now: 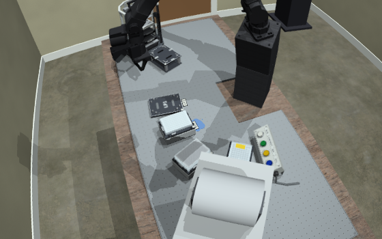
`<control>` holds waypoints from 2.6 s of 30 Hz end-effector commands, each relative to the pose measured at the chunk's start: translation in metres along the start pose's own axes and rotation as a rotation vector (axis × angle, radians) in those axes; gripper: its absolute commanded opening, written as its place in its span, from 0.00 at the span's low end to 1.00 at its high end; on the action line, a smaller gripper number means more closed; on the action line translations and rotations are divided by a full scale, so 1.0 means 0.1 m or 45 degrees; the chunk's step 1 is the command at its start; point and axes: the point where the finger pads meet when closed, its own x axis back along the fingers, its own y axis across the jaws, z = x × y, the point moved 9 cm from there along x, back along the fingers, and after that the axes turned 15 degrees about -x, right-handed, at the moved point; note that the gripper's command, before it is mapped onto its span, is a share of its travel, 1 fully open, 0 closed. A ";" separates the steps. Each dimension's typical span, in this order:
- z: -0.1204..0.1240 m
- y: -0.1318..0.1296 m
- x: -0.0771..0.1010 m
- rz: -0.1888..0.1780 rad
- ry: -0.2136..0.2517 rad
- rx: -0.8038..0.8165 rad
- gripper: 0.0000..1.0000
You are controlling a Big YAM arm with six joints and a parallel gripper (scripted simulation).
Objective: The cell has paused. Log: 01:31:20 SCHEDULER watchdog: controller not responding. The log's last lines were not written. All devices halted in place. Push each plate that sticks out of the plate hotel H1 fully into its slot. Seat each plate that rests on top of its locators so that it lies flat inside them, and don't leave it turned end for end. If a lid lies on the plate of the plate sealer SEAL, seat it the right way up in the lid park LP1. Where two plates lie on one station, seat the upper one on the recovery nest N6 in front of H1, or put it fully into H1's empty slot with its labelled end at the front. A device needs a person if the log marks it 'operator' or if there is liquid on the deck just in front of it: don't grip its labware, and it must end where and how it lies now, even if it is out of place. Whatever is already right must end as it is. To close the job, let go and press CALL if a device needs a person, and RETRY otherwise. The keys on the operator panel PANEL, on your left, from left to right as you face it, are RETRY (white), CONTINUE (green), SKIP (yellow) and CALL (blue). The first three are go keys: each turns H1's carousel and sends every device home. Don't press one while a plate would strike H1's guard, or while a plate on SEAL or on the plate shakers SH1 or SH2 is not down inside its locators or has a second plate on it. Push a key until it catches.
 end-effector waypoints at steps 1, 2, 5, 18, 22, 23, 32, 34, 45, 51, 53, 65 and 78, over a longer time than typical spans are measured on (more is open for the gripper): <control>0.02 0.19 0.06 0.000 -0.027 0.099 0.00; 0.03 0.22 0.06 -0.001 -0.027 0.099 0.00; 0.04 0.29 0.06 -0.002 -0.027 0.071 0.00; 0.15 0.67 0.02 -0.004 -0.014 0.067 0.00; 0.17 0.77 0.04 -0.005 -0.017 0.068 0.00; 0.17 0.77 0.04 -0.005 -0.017 0.068 0.00; 0.25 1.05 0.01 -0.006 -0.009 0.065 0.00; 0.26 1.12 0.03 -0.007 -0.011 0.066 0.00; 0.34 1.41 0.03 -0.008 -0.006 0.064 0.00; 0.39 1.59 0.07 -0.013 -0.027 0.222 0.00; 0.43 1.64 0.07 -0.013 -0.027 0.307 0.00; 0.62 1.91 0.07 -0.013 -0.028 0.577 0.00; 0.84 2.21 0.07 -0.016 -0.023 0.547 0.00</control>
